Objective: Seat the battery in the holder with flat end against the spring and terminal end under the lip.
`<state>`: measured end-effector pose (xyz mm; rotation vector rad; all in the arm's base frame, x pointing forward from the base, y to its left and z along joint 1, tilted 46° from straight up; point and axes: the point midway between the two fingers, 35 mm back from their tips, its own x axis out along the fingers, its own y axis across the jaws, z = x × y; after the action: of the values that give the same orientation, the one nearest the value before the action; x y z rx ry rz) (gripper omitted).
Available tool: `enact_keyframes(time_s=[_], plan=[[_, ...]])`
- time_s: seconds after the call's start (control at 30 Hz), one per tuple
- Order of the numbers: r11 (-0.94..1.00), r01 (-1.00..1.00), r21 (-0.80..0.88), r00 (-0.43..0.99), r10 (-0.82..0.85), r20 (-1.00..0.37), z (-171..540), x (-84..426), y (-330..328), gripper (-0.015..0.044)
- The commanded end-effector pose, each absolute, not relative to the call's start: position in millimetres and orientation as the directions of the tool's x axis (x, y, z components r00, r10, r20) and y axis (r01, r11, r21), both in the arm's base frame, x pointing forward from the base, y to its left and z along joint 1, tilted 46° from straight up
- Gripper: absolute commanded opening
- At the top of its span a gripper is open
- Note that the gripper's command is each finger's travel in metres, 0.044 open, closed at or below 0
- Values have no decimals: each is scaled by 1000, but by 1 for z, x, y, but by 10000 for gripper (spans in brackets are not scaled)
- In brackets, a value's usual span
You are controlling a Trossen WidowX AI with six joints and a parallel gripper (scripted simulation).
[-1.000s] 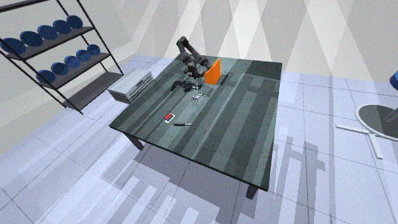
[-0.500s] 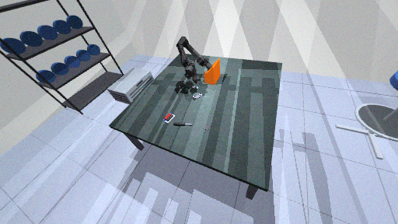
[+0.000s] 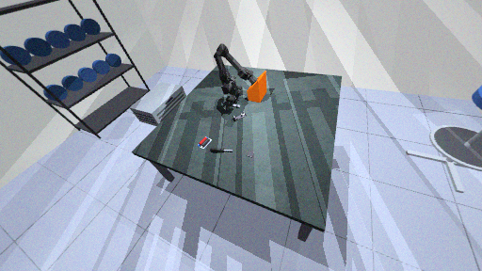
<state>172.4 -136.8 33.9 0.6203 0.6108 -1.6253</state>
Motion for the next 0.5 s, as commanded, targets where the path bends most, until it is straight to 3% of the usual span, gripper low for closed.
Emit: enact_keyframes(time_s=[0.0,0.47], plan=[[-140,990,-28,-121,-712,-691,35,173,-138,230],[-140,990,-28,-120,-710,-694,20,172,-153,230]])
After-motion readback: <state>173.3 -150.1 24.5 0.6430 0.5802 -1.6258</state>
